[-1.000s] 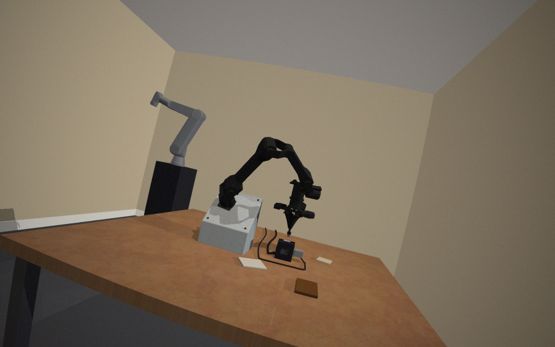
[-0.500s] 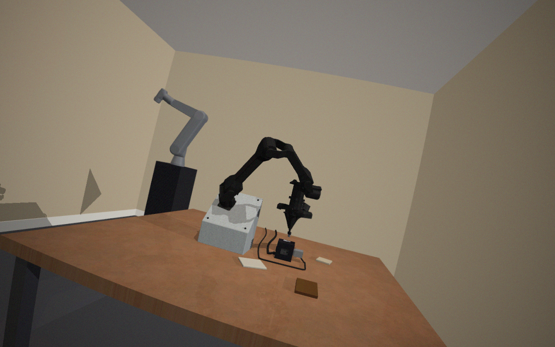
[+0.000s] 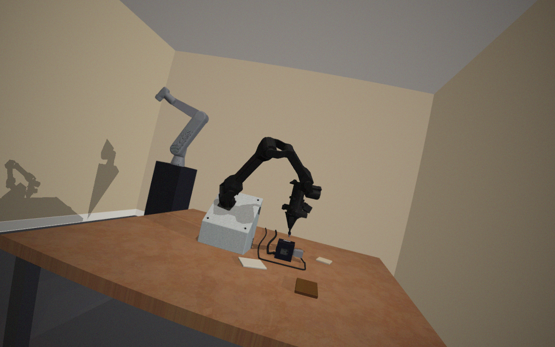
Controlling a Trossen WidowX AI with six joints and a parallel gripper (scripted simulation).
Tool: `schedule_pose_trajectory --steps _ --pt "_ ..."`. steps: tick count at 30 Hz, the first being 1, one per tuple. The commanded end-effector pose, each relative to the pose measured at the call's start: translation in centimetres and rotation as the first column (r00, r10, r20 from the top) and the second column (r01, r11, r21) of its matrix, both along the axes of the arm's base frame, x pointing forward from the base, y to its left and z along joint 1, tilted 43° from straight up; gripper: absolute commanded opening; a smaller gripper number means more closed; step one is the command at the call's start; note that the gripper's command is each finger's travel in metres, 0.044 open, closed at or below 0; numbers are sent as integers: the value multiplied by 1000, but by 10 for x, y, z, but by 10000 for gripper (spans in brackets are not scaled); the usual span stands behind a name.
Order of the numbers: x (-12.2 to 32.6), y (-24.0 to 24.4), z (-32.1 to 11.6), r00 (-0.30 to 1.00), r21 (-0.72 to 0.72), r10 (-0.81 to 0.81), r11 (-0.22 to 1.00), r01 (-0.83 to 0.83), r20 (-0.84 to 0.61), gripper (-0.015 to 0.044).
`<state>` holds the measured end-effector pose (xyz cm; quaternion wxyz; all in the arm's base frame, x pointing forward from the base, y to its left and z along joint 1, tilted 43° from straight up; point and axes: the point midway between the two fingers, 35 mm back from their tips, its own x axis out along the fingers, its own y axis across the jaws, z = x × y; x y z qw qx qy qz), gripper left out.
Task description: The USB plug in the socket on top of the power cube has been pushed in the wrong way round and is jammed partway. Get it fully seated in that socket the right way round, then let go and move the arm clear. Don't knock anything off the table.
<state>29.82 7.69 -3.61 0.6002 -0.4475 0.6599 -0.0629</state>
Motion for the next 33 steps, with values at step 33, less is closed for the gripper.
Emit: schedule_pose_trajectory --steps 33 --pt "0 0 0 605 292 -622 777 558 498 0"
